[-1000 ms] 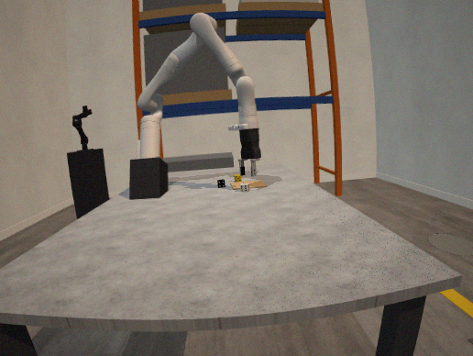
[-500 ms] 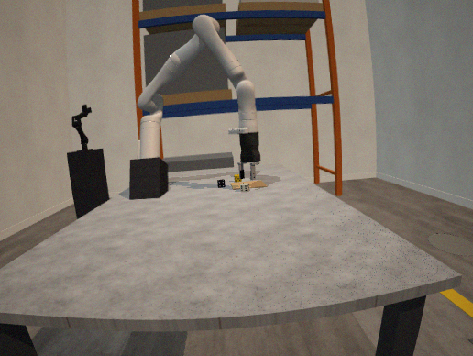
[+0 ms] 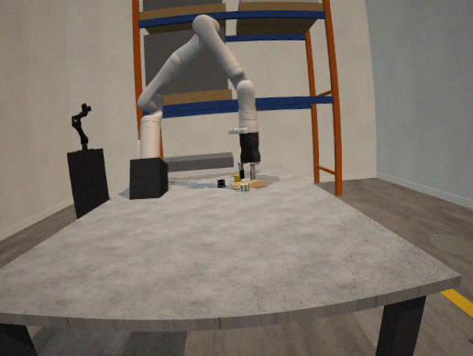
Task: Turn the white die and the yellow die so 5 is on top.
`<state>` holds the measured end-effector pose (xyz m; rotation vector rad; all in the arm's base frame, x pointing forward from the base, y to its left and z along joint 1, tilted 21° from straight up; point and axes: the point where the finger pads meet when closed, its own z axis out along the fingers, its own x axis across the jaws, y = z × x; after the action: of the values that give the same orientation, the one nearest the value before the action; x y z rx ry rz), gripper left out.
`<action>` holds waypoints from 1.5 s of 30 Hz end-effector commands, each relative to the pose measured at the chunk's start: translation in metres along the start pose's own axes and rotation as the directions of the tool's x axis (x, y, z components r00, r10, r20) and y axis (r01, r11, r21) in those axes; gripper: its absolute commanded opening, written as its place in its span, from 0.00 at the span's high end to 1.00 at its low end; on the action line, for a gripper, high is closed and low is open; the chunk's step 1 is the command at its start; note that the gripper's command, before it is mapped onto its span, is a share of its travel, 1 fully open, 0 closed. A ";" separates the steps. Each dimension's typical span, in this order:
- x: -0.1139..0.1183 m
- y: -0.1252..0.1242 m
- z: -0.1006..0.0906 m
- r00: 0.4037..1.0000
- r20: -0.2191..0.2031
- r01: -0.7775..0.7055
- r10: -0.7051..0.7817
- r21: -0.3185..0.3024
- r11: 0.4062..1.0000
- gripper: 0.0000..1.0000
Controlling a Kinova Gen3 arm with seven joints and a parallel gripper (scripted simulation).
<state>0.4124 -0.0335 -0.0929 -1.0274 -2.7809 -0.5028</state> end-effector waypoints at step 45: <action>0.124 0.019 0.001 1.000 0.003 -0.004 0.004 -0.001 1.000 0.00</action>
<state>0.3395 0.0414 -0.0686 -1.0360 -2.7682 -0.5122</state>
